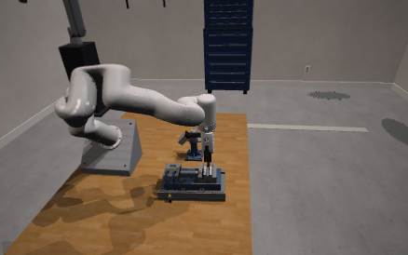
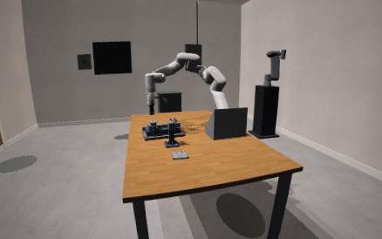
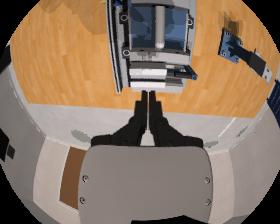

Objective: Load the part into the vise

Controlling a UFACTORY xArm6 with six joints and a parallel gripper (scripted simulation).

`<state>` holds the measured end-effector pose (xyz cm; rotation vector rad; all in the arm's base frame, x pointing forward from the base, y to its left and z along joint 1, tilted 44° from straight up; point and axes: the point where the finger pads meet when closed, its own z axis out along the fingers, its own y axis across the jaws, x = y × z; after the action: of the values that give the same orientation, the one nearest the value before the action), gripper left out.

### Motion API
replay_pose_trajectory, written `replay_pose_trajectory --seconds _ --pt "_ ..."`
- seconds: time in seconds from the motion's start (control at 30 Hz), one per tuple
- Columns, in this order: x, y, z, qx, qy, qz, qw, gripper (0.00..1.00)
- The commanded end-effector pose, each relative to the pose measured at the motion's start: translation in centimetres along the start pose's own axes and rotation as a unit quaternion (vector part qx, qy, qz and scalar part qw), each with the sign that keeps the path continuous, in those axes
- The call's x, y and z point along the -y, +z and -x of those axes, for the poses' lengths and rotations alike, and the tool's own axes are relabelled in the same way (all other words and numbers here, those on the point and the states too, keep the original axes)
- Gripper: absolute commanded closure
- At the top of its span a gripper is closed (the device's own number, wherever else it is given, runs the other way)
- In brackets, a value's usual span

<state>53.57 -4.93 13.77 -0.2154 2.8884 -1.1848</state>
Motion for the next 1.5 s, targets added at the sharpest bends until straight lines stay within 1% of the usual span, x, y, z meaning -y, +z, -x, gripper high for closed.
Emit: replay_pose_trajectory --seconds 0.0,0.17,0.3,0.37,1.47 --pt "0.0 -0.2 0.1 0.002 0.001 0.0 1.0 1.0" --pt "0.4 -0.2 0.1 0.002 0.001 0.0 1.0 1.0" --pt "3.6 -0.2 -0.2 0.002 0.0 0.0 1.0 1.0" --pt "4.5 -0.2 -0.3 0.002 0.0 -0.001 1.0 1.0" --pt "4.5 -0.2 -0.3 0.002 0.0 -0.001 1.0 1.0"
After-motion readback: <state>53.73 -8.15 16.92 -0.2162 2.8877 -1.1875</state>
